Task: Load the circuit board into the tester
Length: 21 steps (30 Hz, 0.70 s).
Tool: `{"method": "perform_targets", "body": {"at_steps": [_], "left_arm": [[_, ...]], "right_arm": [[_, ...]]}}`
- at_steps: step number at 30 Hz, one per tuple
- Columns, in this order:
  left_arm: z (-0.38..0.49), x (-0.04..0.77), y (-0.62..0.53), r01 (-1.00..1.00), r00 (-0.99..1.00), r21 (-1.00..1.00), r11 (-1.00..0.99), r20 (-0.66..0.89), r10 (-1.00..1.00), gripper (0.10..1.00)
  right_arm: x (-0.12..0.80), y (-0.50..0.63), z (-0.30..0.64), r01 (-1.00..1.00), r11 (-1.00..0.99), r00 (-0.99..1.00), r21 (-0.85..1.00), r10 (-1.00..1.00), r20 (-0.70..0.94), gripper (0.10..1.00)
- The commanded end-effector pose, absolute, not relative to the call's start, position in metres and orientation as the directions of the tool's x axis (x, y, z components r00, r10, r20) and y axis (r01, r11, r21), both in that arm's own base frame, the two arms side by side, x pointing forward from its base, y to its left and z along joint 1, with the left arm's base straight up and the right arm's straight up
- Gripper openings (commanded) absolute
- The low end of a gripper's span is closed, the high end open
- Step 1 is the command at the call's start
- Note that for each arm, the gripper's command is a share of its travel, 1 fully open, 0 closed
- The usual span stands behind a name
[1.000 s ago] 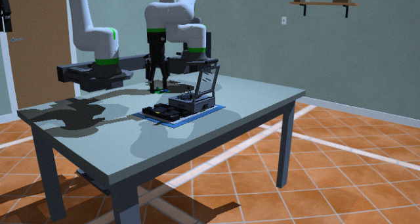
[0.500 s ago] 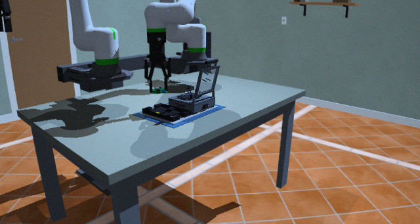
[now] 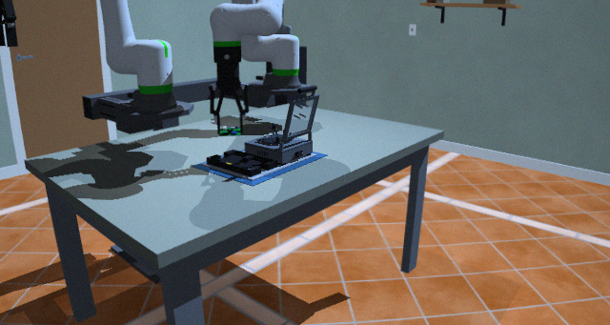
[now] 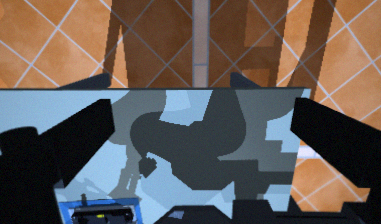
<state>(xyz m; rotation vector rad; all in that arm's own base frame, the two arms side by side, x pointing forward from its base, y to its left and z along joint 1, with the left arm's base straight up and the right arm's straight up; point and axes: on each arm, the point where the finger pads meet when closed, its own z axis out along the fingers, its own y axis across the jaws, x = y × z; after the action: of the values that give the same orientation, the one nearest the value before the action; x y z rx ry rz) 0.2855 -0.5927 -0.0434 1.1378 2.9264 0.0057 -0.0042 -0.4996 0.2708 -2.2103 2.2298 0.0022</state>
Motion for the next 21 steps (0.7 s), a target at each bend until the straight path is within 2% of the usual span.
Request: {"method": "perform_targets", "body": {"at_steps": [1, 21], "left_arm": [[-0.0418, 0.286, -0.5935, 0.751, -0.66, -0.001, 0.66, -0.002, 0.751, 0.51], [-0.0418, 0.286, -0.5935, 0.925, -0.381, 0.0, 0.381, -0.002, 0.925, 0.51]], "right_arm": [[-0.0045, -0.5, 0.272, -1.0, 0.009, -0.009, 0.0, -1.0, 0.0, 1.0], [-0.0045, -0.5, 0.272, -1.0, 0.009, -0.009, 0.0, -1.0, 0.0, 1.0]]}}
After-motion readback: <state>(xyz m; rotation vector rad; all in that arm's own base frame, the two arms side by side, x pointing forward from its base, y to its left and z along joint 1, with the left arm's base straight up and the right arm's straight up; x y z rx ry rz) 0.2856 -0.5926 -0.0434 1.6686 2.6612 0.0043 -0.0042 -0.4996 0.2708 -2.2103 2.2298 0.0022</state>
